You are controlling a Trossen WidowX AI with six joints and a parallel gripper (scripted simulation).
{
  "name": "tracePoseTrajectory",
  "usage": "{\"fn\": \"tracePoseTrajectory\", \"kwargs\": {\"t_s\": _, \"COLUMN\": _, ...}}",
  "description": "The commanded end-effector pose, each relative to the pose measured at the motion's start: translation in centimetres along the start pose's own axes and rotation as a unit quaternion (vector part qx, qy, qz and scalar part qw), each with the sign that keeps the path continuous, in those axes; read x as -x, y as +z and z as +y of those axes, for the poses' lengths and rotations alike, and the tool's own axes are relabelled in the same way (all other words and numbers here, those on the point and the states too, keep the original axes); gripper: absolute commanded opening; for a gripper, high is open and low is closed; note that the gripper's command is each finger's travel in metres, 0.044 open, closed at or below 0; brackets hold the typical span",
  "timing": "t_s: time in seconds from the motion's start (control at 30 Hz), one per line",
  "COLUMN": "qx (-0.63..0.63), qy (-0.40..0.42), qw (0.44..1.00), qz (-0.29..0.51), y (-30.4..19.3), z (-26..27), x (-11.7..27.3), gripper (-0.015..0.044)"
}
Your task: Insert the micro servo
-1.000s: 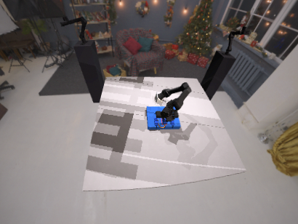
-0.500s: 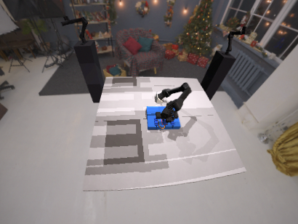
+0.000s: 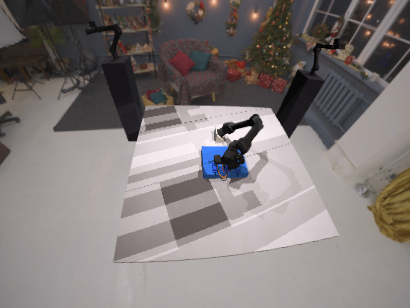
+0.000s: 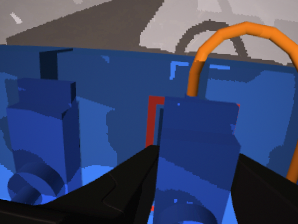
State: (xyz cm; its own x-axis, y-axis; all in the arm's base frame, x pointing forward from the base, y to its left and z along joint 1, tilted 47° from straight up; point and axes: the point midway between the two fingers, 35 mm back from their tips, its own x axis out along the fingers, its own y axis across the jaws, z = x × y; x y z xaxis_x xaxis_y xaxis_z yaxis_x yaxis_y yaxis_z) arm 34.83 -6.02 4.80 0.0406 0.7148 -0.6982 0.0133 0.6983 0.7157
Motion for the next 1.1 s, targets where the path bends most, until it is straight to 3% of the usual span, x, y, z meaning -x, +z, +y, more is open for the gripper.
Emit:
{"fn": "tracePoseTrajectory", "kwargs": {"t_s": 0.0, "qx": -0.002, "qy": 0.002, "qw": 1.0, "qz": -0.001, "y": -0.1, "z": 0.0, "x": -0.4, "gripper": 0.0}}
{"fn": "tracePoseTrajectory", "kwargs": {"t_s": 0.67, "qx": -0.002, "qy": 0.002, "qw": 1.0, "qz": -0.001, "y": -0.1, "z": 0.0, "x": -1.9, "gripper": 0.0}}
{"fn": "tracePoseTrajectory", "kwargs": {"t_s": 0.9, "qx": -0.002, "qy": 0.002, "qw": 1.0, "qz": -0.001, "y": 0.0, "z": 0.0, "x": -1.6, "gripper": 0.0184}}
{"fn": "tracePoseTrajectory", "kwargs": {"t_s": 1.07, "qx": -0.003, "qy": 0.002, "qw": 1.0, "qz": -0.001, "y": 0.0, "z": 0.0, "x": -0.5, "gripper": 0.0187}}
